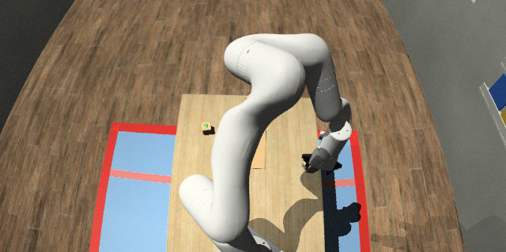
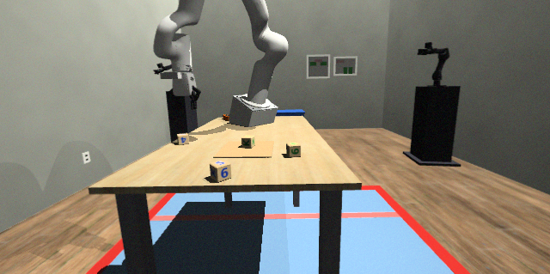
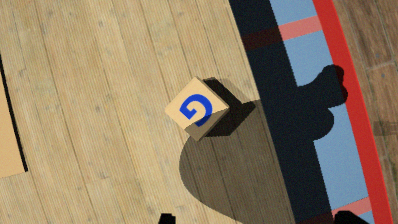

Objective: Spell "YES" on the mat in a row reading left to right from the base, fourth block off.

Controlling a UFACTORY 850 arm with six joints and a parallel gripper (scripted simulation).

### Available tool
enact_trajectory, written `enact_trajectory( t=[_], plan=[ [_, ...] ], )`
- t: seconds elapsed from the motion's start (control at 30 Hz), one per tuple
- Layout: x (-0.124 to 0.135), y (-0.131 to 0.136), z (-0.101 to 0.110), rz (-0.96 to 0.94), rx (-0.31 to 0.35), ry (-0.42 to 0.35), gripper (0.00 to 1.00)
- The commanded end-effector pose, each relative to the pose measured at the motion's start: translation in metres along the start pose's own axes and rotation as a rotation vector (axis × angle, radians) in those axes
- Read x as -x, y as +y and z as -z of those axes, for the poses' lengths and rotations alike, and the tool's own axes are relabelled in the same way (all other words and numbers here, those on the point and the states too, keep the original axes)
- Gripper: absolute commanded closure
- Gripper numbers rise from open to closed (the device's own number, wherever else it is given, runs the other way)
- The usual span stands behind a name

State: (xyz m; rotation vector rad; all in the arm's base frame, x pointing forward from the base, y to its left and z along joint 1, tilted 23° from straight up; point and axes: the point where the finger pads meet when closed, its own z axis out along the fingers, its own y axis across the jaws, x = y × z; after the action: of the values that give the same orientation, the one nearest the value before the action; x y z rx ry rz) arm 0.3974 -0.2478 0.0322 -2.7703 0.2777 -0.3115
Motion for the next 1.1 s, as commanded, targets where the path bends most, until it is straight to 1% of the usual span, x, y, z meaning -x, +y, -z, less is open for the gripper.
enact_trajectory(
  t=[0.0, 0.07, 0.13, 0.53, 0.6, 0.63, 0.9, 1.07],
  plan=[
    [-0.001, 0.000, 0.001, 0.004, 0.001, 0.001, 0.00],
    [-0.003, 0.000, 0.001, 0.024, 0.001, 0.002, 0.00],
    [-0.013, -0.004, 0.002, 0.144, 0.001, 0.002, 0.00],
    [-0.043, -0.017, 0.006, 0.493, 0.000, 0.001, 0.00],
    [-0.043, -0.017, 0.006, 0.493, 0.000, 0.001, 0.00],
    [-0.050, -0.020, 0.007, 0.579, 0.000, 0.001, 0.00],
    [-0.068, -0.030, 0.010, 0.805, 0.001, -0.001, 0.00],
    [-0.070, -0.031, 0.011, 0.831, 0.001, -0.001, 0.00]
  ],
)
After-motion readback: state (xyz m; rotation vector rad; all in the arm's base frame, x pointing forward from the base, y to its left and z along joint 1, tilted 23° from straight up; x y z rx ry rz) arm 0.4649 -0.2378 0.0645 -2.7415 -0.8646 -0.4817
